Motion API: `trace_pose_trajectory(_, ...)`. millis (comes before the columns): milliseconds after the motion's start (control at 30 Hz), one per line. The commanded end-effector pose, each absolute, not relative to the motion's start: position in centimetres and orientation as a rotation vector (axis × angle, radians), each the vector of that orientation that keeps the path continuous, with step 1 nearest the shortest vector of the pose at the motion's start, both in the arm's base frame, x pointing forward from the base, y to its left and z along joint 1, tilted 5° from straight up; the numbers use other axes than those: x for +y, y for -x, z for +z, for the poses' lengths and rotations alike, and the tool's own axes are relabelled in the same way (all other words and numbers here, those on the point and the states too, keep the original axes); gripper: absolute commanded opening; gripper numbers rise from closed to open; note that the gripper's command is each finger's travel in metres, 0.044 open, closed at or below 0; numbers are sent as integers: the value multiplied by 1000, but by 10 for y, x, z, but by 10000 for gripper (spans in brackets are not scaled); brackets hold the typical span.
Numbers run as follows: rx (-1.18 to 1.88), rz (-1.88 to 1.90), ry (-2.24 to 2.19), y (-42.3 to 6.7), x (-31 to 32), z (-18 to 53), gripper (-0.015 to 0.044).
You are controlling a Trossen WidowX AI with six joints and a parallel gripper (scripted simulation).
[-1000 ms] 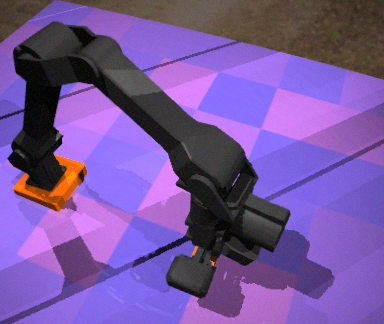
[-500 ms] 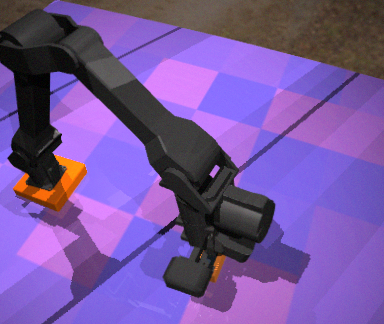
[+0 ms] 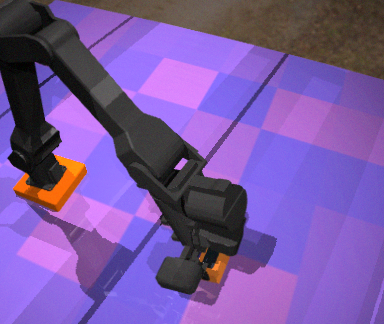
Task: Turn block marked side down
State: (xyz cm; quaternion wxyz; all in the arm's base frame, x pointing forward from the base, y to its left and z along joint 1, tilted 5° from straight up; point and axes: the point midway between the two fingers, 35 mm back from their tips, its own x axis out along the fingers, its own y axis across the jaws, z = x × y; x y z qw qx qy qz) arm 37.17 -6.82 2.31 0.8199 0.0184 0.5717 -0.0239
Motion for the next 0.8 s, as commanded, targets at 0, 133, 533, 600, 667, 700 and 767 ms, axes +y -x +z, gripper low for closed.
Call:
trace_pose_trajectory(0, 1168, -46, -35, -369, -68, 23, 0)
trace_pose_trajectory(133, 1108, -46, -31, -367, -67, 24, 0)
trace_pose_trajectory(533, 974, -48, -26, -368, -68, 17, 0)
trace_pose_trajectory(600, 944, -50, -27, -371, -69, 12, 0)
trace_pose_trajectory(667, 915, -50, -27, -373, -69, 8, 0)
trace_pose_trajectory(700, 900, -51, -27, -374, -69, 6, 0)
trace_pose_trajectory(767, 870, -52, -27, -376, -70, 3, 0)
